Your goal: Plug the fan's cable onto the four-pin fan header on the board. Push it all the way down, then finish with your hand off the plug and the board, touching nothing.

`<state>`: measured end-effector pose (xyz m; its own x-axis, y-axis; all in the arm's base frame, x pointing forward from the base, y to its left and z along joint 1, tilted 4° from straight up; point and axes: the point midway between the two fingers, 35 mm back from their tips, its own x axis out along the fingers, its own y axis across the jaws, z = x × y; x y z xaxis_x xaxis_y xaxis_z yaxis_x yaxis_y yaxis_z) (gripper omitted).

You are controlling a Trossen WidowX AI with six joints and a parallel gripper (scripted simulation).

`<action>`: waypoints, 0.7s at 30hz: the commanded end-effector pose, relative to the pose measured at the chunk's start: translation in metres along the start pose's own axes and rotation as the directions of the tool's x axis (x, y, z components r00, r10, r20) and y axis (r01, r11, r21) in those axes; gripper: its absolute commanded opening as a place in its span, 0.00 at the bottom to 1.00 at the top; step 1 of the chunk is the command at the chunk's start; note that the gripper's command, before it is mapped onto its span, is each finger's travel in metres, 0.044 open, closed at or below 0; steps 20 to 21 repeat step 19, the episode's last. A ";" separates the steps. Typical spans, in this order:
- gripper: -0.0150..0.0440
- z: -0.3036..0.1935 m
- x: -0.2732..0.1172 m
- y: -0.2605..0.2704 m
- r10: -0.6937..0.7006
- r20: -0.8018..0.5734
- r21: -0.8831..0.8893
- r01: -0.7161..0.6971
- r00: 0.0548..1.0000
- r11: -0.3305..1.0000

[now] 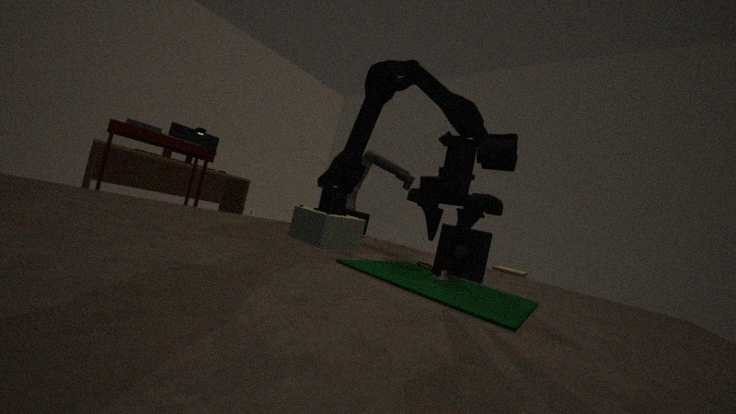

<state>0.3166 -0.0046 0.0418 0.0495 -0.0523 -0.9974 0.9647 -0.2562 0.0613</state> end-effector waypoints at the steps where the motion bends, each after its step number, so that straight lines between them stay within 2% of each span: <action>1: 0.69 0.042 -0.003 0.013 0.006 0.005 0.014 -0.006 1.000 1.000; 6: 0.69 0.108 -0.004 0.019 0.008 0.012 0.014 -0.008 1.000 1.000; 21: 0.69 0.111 -0.004 0.018 0.008 0.012 0.014 -0.008 1.000 1.000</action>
